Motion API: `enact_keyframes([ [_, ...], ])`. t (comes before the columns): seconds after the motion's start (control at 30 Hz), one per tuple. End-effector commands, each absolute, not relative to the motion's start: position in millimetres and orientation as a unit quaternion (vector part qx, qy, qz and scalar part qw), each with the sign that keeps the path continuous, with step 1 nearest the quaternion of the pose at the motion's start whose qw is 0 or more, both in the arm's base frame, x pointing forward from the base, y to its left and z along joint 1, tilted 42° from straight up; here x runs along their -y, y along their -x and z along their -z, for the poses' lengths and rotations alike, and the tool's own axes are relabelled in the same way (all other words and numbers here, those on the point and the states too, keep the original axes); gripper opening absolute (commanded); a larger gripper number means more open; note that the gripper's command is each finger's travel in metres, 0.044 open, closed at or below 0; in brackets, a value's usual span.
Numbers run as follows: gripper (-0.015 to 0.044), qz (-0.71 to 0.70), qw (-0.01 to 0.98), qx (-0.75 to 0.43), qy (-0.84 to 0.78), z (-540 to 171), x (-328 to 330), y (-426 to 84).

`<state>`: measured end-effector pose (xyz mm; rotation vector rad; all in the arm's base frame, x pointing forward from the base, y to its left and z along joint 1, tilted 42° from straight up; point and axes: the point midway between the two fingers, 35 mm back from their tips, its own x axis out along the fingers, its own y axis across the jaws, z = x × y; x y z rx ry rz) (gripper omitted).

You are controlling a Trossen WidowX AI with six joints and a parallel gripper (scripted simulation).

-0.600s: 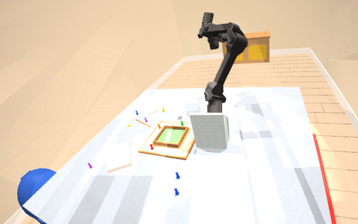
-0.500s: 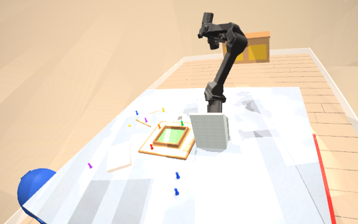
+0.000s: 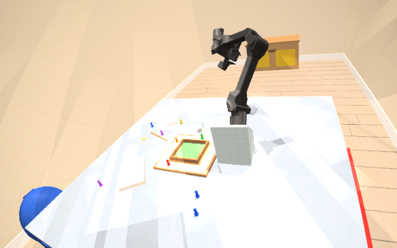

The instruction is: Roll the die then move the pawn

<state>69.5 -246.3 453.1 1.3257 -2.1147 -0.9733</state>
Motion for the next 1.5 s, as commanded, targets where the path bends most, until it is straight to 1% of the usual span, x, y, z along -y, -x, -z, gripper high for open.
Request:
enact_keyframes([
  [0.0,0.0275,0.546,0.381,0.590,-0.456,-409,271,-125],
  [0.03,0.0275,0.567,0.401,0.563,-0.448,-404,273,-132],
  [0.1,0.0275,0.562,0.414,0.548,-0.461,-398,275,-140],
  [0.13,0.0275,0.569,0.437,0.518,-0.466,-389,278,-150],
  [0.27,0.0275,0.656,0.530,0.358,-0.401,-358,284,-178],
  [0.4,0.0275,0.704,0.607,0.187,-0.318,-324,287,-204],
  [0.7,0.0275,0.694,0.696,-0.108,-0.149,-263,283,-242],
  [0.93,0.0275,0.605,0.722,-0.336,0.006,-210,272,-264],
  [1.13,0.0275,0.471,0.707,-0.507,0.146,-165,259,-274],
  [1.3,0.0275,0.330,0.670,-0.615,0.252,-131,247,-275],
  [1.47,0.0275,0.181,0.620,-0.684,0.340,-100,234,-276],
])
